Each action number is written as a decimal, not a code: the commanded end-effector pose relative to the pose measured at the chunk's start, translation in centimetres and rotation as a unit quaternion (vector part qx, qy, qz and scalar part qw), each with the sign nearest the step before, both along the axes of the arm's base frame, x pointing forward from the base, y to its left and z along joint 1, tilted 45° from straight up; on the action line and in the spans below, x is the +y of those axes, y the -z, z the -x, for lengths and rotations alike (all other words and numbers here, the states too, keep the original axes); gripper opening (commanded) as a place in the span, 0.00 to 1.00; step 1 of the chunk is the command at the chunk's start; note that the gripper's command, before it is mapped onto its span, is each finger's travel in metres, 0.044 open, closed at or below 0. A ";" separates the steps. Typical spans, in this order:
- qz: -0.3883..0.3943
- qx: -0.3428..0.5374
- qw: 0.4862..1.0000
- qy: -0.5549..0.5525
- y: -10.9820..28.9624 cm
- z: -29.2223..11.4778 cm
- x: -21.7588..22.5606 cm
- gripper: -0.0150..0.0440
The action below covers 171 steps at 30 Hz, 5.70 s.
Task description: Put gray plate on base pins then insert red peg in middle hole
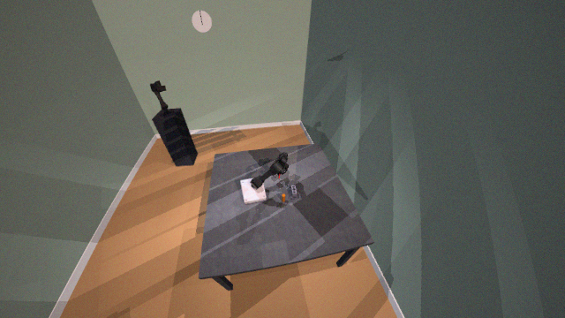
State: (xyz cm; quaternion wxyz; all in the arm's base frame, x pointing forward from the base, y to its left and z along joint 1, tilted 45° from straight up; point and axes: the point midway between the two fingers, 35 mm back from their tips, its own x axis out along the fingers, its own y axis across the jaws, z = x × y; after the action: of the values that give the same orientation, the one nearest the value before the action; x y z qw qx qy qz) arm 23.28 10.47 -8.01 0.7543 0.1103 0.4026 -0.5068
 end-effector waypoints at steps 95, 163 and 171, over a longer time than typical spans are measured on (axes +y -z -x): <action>0.003 -0.004 1.000 0.002 -15.9 -10.8 -9.1 0.25; 0.001 -0.007 1.000 0.002 -14.7 -11.1 -10.4 0.25; 0.001 -0.008 1.000 0.002 -14.7 -11.1 -10.4 0.25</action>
State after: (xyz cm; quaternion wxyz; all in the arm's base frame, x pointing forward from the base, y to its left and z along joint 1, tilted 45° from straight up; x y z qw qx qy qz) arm 34.36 0.10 6.65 0.7567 0.1145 0.3963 -0.5073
